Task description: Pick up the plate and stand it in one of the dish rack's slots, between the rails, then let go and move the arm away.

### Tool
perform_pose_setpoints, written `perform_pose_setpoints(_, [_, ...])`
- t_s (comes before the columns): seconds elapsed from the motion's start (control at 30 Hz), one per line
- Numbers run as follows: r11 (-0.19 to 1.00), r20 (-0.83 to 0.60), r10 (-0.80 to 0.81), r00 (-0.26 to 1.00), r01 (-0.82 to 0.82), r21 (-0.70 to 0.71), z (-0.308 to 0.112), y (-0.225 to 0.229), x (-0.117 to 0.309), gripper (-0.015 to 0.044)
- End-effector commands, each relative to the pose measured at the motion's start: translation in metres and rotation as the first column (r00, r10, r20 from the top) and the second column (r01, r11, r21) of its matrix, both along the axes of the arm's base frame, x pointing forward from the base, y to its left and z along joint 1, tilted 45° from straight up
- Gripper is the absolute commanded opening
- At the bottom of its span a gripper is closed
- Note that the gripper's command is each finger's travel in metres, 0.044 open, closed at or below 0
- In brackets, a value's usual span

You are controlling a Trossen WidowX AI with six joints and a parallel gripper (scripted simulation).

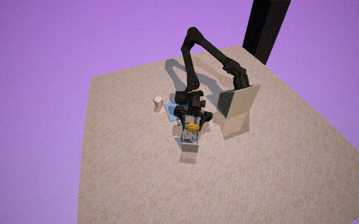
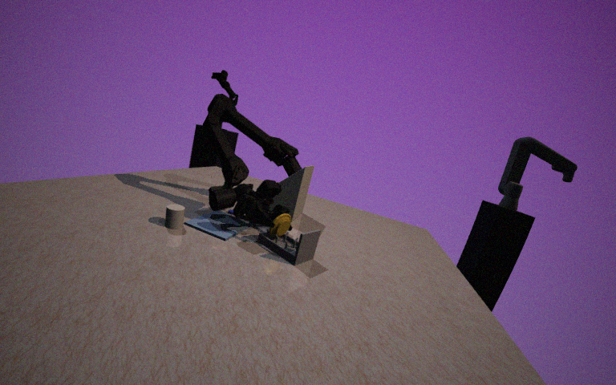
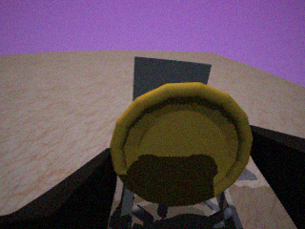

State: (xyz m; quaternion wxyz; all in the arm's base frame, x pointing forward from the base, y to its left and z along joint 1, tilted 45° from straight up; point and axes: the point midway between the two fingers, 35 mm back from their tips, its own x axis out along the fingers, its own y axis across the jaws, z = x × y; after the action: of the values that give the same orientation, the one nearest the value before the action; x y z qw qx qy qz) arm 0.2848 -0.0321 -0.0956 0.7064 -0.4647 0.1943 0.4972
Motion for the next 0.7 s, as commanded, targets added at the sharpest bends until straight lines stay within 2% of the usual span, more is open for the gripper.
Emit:
perform_pose_setpoints(0.0, [1.0,0.0,0.0,1.0,0.0,0.0,0.0,0.0,0.0,0.0053])
perform_pose_setpoints(0.43, [1.0,0.0,0.0,1.0,0.0,0.0,0.0,0.0,0.0,0.0394])
perform_pose_setpoints(0.67, [1.0,0.0,0.001,1.0,-0.001,0.0,0.0016,0.0015,0.0004,0.04])
